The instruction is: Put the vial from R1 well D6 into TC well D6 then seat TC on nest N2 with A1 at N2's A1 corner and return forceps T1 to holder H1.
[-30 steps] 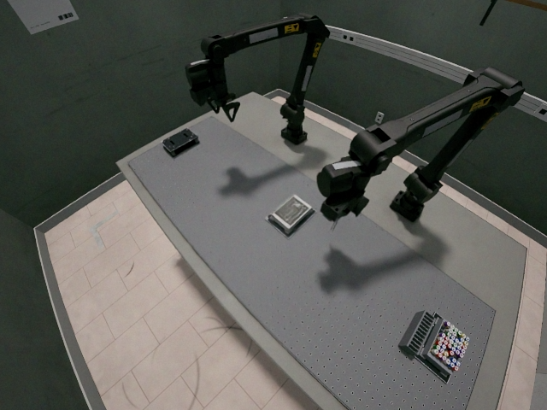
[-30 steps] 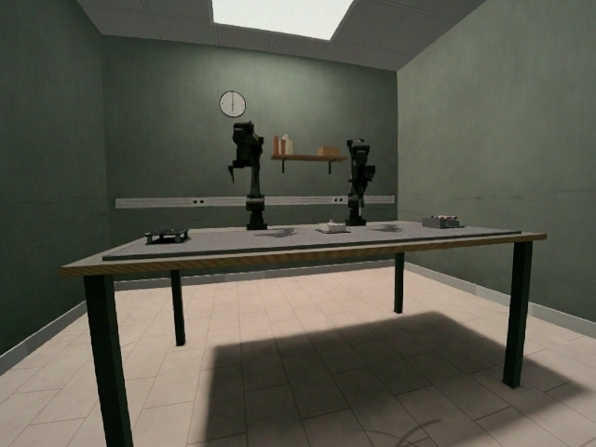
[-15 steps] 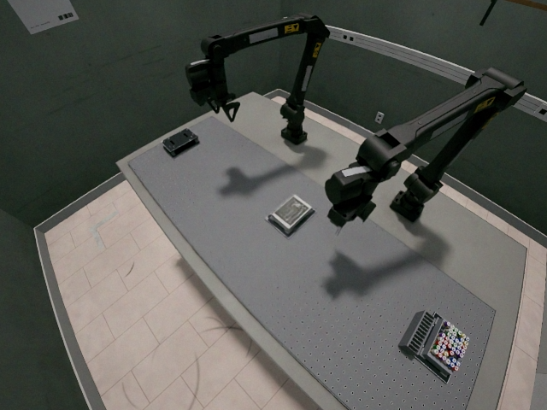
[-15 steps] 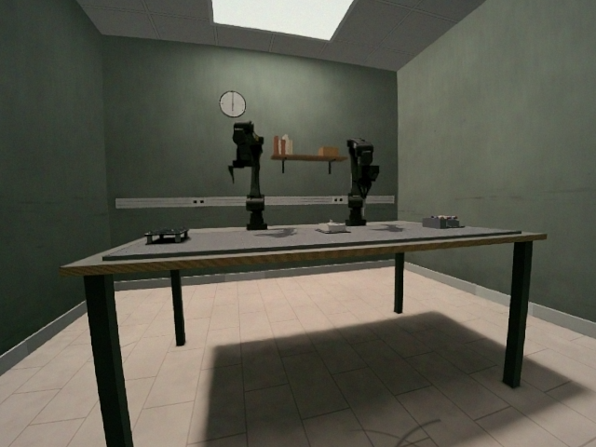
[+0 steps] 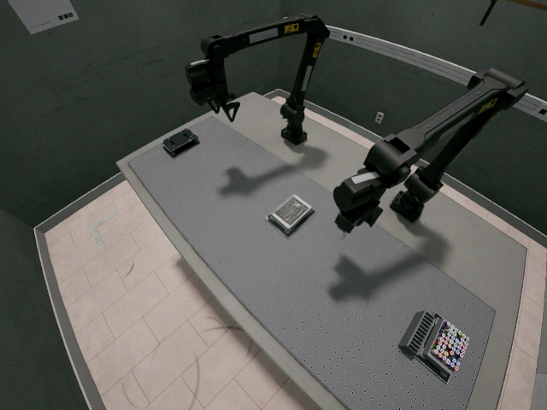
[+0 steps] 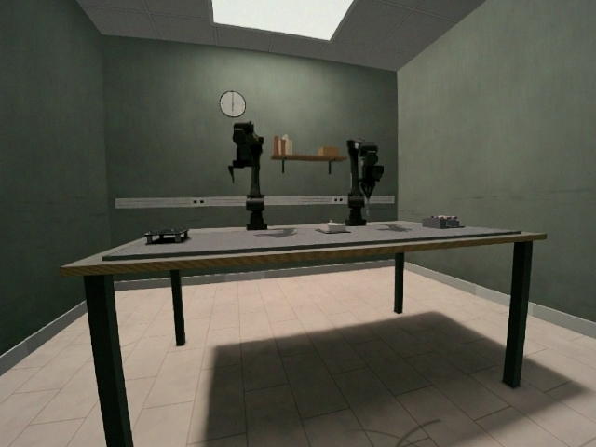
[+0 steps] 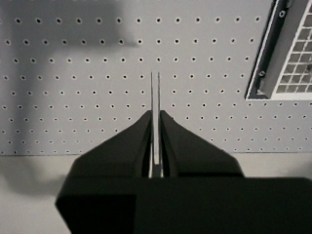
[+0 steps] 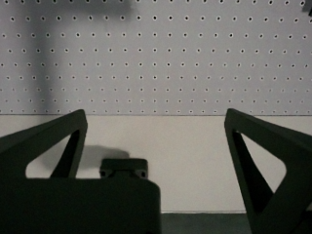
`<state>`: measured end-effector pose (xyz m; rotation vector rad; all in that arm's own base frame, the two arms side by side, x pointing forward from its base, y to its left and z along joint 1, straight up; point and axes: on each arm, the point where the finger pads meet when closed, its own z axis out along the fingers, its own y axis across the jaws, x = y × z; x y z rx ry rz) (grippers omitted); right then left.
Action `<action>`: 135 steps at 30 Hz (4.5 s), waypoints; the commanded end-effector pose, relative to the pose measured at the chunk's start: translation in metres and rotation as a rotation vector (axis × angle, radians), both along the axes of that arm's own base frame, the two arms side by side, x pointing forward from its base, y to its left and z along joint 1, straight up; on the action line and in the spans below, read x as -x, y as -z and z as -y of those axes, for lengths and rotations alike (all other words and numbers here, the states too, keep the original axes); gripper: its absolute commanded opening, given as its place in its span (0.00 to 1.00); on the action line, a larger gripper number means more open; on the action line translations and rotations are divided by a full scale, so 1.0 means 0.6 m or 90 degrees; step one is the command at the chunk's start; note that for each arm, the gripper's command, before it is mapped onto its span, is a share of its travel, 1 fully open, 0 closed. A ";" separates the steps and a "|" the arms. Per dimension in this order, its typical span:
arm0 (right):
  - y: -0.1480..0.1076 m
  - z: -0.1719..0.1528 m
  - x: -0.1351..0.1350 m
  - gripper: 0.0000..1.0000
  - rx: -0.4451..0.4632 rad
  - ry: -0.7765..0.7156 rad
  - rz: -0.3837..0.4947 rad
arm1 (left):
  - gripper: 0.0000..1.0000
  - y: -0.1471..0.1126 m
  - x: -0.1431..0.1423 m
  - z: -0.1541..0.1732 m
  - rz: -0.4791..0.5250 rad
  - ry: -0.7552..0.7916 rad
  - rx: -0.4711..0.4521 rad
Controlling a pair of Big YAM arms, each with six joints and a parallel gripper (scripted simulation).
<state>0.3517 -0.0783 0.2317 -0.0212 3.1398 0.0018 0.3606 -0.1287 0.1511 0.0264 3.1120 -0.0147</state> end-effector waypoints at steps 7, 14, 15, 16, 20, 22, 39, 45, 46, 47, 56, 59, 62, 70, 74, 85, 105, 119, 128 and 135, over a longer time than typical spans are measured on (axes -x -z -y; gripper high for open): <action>-0.021 0.003 -0.012 1.00 0.006 0.006 0.021 | 0.07 -0.023 -0.007 -0.023 0.018 0.010 0.007; -0.021 0.003 -0.012 1.00 0.006 0.006 0.021 | 0.07 -0.018 -0.003 -0.044 0.011 0.010 0.005; -0.021 0.003 -0.012 1.00 0.006 0.006 0.021 | 0.07 -0.017 -0.002 -0.047 0.010 0.010 0.004; -0.021 0.003 -0.012 1.00 0.006 0.006 0.021 | 0.07 -0.014 0.001 -0.051 0.007 0.010 0.003; -0.021 0.003 -0.012 1.00 0.006 0.006 0.021 | 0.07 -0.014 0.000 -0.062 0.008 0.010 0.003; -0.021 0.003 -0.012 1.00 0.006 0.006 0.021 | 0.07 -0.014 0.000 -0.062 0.008 0.010 0.003; -0.021 0.003 -0.012 1.00 0.006 0.006 0.021 | 0.07 -0.015 -0.003 -0.103 0.009 0.010 0.003; -0.021 0.003 -0.012 1.00 0.006 0.006 0.021 | 0.07 -0.016 -0.003 -0.120 0.007 0.010 0.002; -0.021 0.003 -0.012 1.00 0.006 0.006 0.021 | 0.07 -0.015 -0.002 -0.123 0.006 0.010 0.002; -0.021 0.003 -0.012 1.00 0.006 0.006 0.021 | 0.07 -0.015 -0.003 -0.125 0.007 0.010 0.002; -0.021 0.003 -0.012 1.00 0.006 0.006 0.021 | 0.07 -0.016 -0.005 -0.144 0.008 0.010 0.002; -0.021 0.003 -0.012 1.00 0.006 0.006 0.021 | 0.07 -0.016 -0.006 -0.153 0.009 0.010 0.002; -0.021 0.003 -0.012 1.00 0.006 0.006 0.021 | 0.07 -0.015 -0.005 -0.161 0.007 0.010 0.002; -0.021 0.003 -0.012 1.00 0.006 0.006 0.021 | 0.07 -0.020 -0.011 -0.183 0.011 0.010 0.002; -0.021 0.003 -0.012 1.00 0.006 0.006 0.021 | 0.07 -0.020 -0.012 -0.188 0.011 0.010 0.002; -0.021 0.003 -0.012 1.00 0.006 0.006 0.021 | 0.07 -0.030 -0.026 -0.219 0.020 0.010 0.001; -0.021 0.003 -0.012 1.00 0.006 0.006 0.021 | 0.07 -0.029 -0.041 -0.271 0.017 0.010 0.000; -0.021 0.003 -0.012 1.00 0.006 0.006 0.021 | 0.07 -0.034 -0.048 -0.307 0.022 0.010 -0.002; -0.021 0.003 -0.012 1.00 0.006 0.006 0.021 | 0.07 -0.034 -0.048 -0.327 0.021 0.010 -0.003; -0.021 0.003 -0.012 1.00 0.006 0.006 0.021 | 0.07 -0.034 -0.049 -0.348 0.021 0.010 -0.003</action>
